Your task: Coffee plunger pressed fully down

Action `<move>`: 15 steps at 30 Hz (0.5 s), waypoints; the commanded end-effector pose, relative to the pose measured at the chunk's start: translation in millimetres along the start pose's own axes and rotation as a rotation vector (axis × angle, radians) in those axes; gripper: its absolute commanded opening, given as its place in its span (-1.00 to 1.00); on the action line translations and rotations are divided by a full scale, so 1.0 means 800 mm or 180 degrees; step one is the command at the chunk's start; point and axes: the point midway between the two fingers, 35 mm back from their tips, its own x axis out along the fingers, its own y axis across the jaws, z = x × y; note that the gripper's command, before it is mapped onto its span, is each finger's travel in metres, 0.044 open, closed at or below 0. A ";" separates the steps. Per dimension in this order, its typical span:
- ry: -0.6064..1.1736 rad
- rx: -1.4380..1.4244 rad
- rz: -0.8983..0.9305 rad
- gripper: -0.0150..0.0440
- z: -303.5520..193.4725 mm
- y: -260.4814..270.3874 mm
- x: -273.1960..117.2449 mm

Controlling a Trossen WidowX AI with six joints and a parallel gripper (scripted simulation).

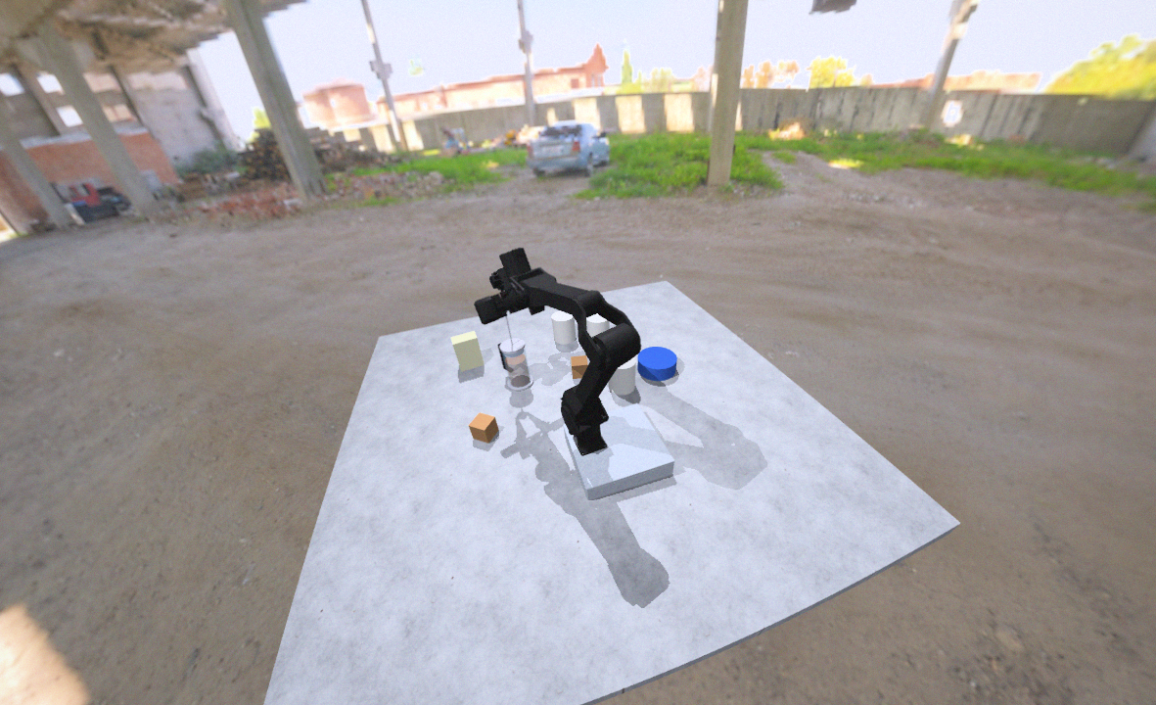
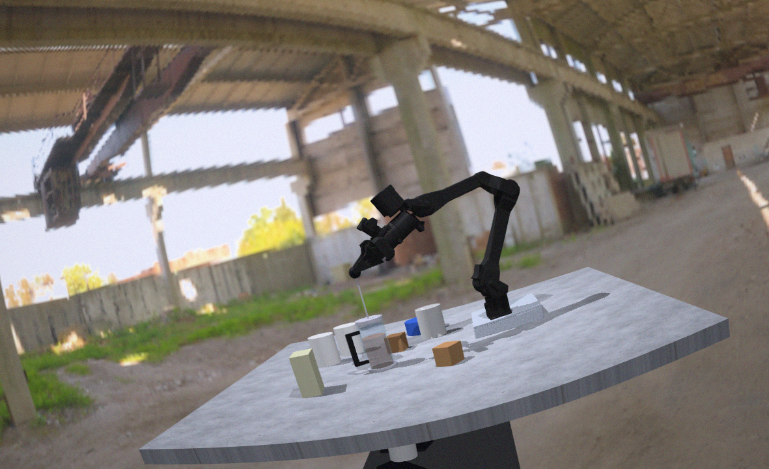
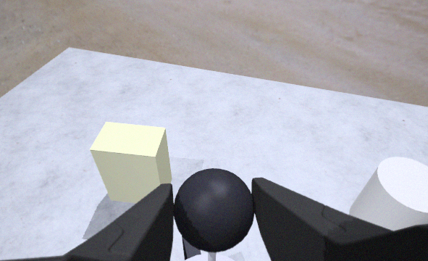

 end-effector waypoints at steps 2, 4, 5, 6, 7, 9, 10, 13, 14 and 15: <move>0.0098 0.0019 -0.0006 -0.07 -0.021 0.000 0.013; 0.0098 0.0019 -0.0006 -0.07 -0.025 0.000 0.016; 0.0098 0.0019 -0.0006 -0.07 -0.026 0.000 0.017; 0.0098 0.0019 -0.0006 -0.07 -0.028 0.000 0.018; 0.0098 0.0019 -0.0006 -0.07 -0.029 0.000 0.019; 0.0098 0.0019 -0.0006 -0.07 -0.033 0.000 0.022; 0.0098 0.0019 -0.0006 -0.07 -0.035 0.000 0.023; 0.0098 0.0019 -0.0006 -0.07 -0.040 0.000 0.027; 0.0098 0.0019 -0.0006 -0.07 -0.041 0.000 0.028; 0.0098 0.0019 -0.0006 -0.07 -0.043 0.000 0.029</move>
